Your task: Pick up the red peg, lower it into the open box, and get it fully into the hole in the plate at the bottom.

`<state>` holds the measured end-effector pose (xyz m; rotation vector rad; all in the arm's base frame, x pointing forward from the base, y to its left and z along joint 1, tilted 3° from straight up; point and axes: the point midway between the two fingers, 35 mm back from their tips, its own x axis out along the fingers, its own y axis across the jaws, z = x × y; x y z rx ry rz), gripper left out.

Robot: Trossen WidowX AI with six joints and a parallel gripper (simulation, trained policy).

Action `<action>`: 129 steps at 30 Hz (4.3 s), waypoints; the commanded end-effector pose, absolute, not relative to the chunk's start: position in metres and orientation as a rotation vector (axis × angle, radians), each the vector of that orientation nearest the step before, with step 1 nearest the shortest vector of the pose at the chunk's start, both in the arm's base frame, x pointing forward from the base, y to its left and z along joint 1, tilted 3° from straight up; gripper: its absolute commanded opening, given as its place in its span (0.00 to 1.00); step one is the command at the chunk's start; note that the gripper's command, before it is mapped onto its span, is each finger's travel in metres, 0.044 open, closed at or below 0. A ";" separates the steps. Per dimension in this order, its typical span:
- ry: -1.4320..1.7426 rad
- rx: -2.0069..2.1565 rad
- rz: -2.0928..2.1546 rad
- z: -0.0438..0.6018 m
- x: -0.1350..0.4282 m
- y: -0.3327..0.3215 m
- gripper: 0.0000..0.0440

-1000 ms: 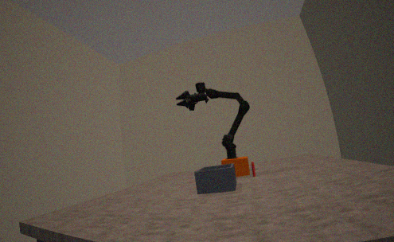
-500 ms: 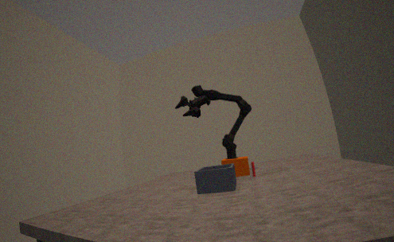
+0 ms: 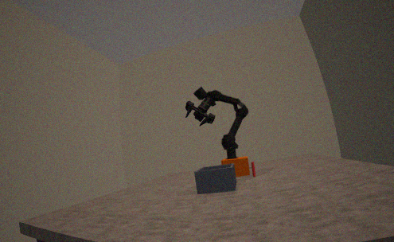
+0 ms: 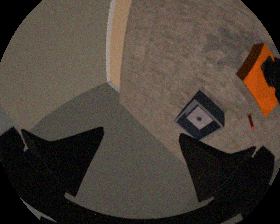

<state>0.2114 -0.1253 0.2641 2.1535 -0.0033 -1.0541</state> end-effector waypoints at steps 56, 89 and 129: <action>1.289 0.868 -1.011 0.030 0.145 0.111 1.00; 1.430 0.791 -0.761 -0.030 0.151 0.157 0.08; 1.194 0.699 -0.612 0.089 0.262 0.126 0.00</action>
